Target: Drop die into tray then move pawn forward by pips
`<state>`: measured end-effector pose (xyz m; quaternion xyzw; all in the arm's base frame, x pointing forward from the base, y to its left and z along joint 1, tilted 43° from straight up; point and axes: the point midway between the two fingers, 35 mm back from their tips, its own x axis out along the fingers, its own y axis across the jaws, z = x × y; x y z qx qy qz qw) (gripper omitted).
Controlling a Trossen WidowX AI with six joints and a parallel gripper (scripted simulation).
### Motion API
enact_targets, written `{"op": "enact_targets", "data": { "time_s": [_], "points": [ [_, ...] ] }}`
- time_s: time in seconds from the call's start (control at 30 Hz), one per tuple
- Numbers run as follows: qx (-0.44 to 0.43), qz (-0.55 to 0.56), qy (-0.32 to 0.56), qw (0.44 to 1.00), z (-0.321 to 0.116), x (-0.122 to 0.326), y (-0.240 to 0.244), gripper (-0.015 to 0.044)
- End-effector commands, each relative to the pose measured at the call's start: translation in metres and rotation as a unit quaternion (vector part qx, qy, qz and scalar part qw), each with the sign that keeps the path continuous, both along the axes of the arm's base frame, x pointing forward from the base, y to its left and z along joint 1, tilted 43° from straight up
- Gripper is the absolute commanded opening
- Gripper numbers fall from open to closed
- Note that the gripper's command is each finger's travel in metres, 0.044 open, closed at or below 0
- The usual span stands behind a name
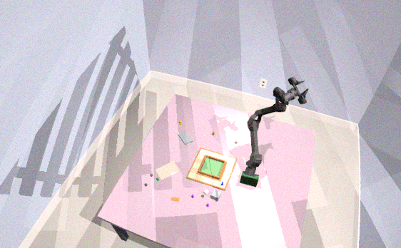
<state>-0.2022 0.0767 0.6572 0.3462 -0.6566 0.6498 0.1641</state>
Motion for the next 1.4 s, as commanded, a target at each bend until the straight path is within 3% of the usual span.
{"op": "enact_targets", "data": {
  "time_s": [0.0, 0.47, 0.8, 1.13, 1.37],
  "points": [
    [-0.098, -0.016, -0.03, 0.995, -0.014, -0.017, 0.053, 0.0275],
    [-0.436, -0.094, -0.056, 0.893, -0.097, -0.015, 0.246, 0.0275],
    [-0.564, -0.158, -0.013, 0.81, -0.156, 0.036, 0.33, 0.0275],
    [-0.735, -0.208, 0.08, 0.641, -0.258, 0.12, 0.416, 0.0275],
    [-0.795, -0.213, 0.148, 0.549, -0.308, 0.164, 0.436, 0.0275]
  ]
}}
